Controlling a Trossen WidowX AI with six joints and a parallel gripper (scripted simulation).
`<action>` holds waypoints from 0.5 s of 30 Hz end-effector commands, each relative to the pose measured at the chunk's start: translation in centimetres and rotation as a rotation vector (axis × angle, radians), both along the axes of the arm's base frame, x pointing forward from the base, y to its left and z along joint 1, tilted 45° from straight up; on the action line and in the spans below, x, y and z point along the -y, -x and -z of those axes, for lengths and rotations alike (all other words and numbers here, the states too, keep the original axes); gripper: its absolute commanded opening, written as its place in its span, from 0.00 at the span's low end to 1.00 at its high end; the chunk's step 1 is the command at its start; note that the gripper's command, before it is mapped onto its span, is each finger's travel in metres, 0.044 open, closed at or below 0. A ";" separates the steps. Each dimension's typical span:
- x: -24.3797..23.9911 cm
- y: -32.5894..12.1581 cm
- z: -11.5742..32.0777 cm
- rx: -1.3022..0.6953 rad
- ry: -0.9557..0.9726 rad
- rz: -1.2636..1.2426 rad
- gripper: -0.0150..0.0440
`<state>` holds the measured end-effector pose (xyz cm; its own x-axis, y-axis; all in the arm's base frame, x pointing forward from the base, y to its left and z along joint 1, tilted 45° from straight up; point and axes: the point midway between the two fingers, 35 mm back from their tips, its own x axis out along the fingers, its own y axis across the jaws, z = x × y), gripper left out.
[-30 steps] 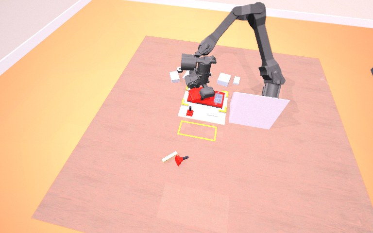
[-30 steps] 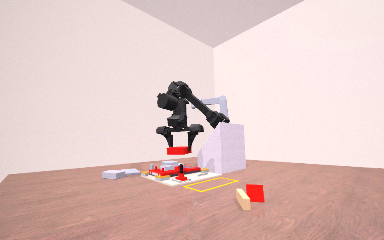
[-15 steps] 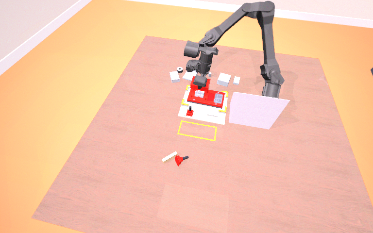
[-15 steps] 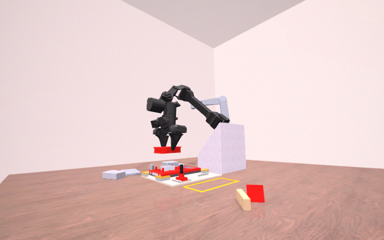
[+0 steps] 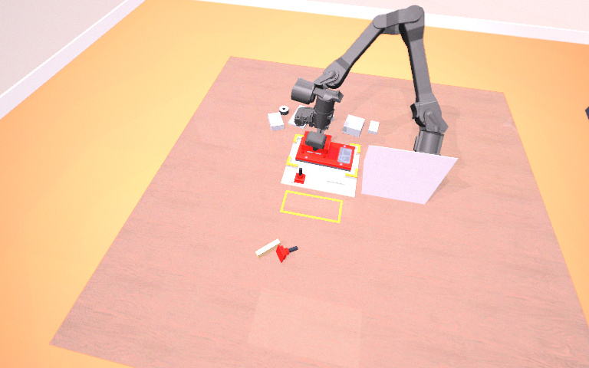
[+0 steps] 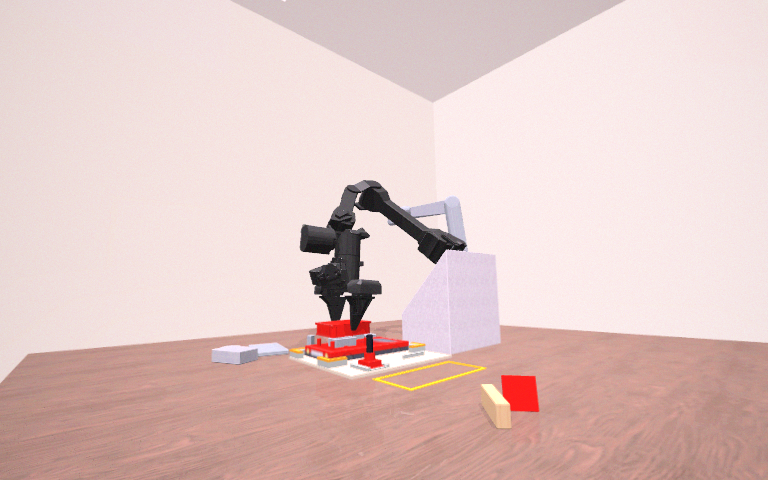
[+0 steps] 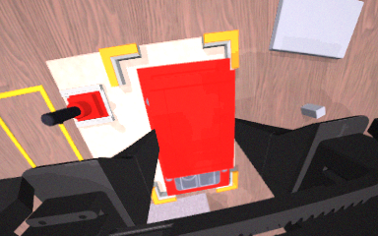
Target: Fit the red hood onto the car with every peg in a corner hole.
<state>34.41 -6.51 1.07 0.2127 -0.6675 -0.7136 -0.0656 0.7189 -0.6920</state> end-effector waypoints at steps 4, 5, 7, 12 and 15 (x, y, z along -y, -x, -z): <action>0.0 -0.1 0.2 0.001 -0.003 -0.012 0.25; 0.0 -0.1 0.2 0.001 -0.003 -0.012 0.25; 0.0 -0.1 0.2 0.001 -0.003 -0.012 0.25; 0.0 -0.2 0.1 0.006 -0.003 -0.011 0.25; 0.0 -0.2 0.1 0.006 -0.003 -0.011 0.25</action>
